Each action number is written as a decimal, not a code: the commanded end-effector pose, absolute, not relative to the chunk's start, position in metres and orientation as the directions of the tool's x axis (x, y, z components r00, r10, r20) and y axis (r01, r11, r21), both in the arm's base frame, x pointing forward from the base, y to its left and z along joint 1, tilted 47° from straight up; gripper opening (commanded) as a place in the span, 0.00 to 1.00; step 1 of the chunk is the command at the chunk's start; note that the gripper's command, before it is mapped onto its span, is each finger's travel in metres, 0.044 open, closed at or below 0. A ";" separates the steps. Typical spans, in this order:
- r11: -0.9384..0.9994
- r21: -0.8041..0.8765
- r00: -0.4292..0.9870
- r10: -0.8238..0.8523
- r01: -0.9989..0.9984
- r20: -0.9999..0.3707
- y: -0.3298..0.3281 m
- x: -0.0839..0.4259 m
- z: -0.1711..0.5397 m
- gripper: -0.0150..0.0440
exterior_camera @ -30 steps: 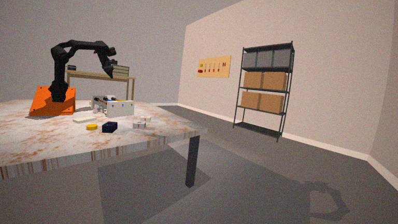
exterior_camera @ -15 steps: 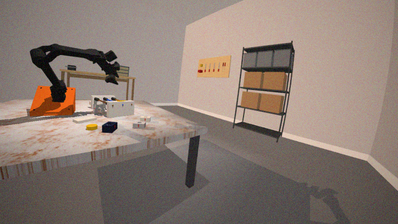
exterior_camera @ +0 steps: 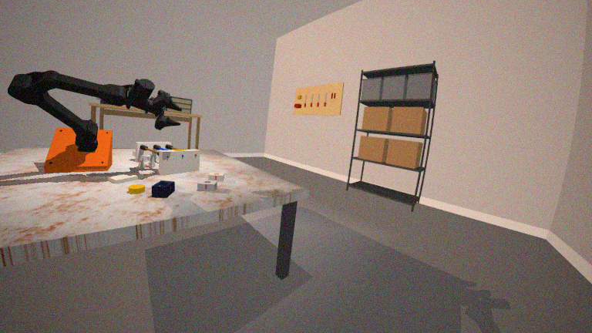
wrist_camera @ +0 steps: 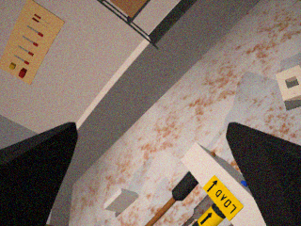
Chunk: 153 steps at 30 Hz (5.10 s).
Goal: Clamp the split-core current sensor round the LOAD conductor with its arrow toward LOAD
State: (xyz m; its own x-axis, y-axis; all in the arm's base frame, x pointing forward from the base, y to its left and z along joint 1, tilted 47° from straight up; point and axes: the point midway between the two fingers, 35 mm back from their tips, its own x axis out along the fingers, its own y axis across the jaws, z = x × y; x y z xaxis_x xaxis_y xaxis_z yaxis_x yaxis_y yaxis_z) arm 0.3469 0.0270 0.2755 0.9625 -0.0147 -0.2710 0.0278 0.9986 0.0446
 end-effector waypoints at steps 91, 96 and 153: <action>0.620 -0.687 0.299 -0.621 -0.379 -0.725 0.016 0.225 0.057 0.73; 0.621 -0.686 0.298 -0.620 -0.379 -0.726 0.012 0.228 0.051 0.73; 0.623 -0.690 0.306 -0.620 -0.369 -0.723 -0.016 0.241 0.022 0.44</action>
